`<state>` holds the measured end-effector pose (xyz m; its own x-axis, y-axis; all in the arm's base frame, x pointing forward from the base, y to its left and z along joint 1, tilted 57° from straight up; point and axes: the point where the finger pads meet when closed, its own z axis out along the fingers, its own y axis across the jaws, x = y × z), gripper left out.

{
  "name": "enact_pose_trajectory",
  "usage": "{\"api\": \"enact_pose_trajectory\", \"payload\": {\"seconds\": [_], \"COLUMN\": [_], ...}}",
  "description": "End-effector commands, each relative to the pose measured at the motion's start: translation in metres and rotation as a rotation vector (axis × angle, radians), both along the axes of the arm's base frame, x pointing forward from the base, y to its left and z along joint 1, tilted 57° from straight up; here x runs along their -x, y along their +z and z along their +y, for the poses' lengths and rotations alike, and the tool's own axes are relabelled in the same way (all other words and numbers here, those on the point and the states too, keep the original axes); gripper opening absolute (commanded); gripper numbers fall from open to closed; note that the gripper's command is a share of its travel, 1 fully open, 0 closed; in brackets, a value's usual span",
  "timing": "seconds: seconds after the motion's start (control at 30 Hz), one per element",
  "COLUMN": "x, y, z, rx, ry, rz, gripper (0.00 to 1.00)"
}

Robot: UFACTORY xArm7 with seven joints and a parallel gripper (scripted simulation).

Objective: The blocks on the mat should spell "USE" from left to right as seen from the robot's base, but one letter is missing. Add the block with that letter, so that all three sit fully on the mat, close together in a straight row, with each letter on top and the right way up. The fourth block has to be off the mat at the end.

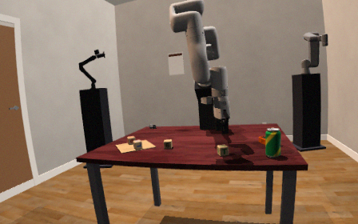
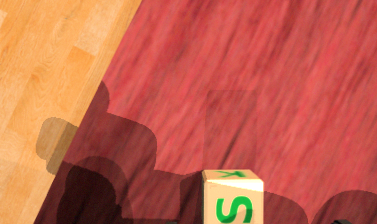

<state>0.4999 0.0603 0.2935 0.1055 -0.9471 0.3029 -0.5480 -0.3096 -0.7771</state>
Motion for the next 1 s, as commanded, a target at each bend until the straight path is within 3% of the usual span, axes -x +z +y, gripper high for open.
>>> {"api": "enact_pose_trajectory", "payload": {"seconds": [0.0,0.97], "x": [0.000,-0.016], "y": [0.001,-0.010], "z": [0.000,-0.001], "rx": [0.000,0.000], "ry": [0.001,0.001], "rz": [-0.002,-0.003], "gripper": [0.84,0.84]}}
